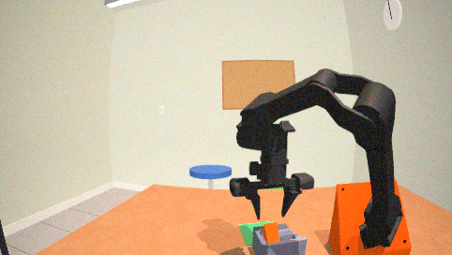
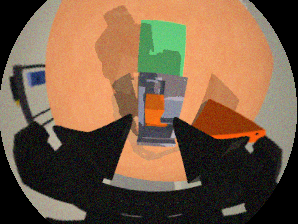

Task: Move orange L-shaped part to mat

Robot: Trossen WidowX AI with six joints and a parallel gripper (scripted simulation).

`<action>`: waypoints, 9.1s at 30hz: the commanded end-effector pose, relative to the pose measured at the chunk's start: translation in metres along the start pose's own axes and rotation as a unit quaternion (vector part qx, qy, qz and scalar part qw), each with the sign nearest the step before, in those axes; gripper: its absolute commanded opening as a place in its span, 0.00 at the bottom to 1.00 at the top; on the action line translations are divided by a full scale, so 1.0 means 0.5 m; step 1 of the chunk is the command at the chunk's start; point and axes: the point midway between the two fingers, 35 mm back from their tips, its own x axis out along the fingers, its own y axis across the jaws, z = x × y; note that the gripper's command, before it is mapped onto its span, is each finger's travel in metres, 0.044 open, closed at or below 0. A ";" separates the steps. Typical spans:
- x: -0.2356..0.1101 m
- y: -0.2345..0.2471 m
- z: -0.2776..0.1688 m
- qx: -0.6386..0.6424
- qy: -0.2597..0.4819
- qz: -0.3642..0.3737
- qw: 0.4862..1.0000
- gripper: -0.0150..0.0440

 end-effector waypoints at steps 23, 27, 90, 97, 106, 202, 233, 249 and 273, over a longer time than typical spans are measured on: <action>0.089 -0.002 -0.004 0.005 0.004 0.000 1.000 0.73; 0.097 -0.003 -0.005 0.005 0.005 0.000 1.000 0.73; -0.022 -0.003 -0.002 0.005 0.004 0.000 1.000 0.25; -0.043 -0.003 -0.002 0.005 0.004 -0.001 1.000 0.25; -0.071 -0.003 -0.002 0.005 0.004 -0.001 1.000 0.25; 0.000 -0.036 0.327 0.003 -0.001 0.000 1.000 0.25; 0.076 -0.035 0.326 0.003 -0.001 0.000 1.000 0.25; 0.076 -0.035 0.326 0.003 0.000 0.000 1.000 0.25; -0.090 -0.036 0.327 0.003 -0.001 -0.001 1.000 0.93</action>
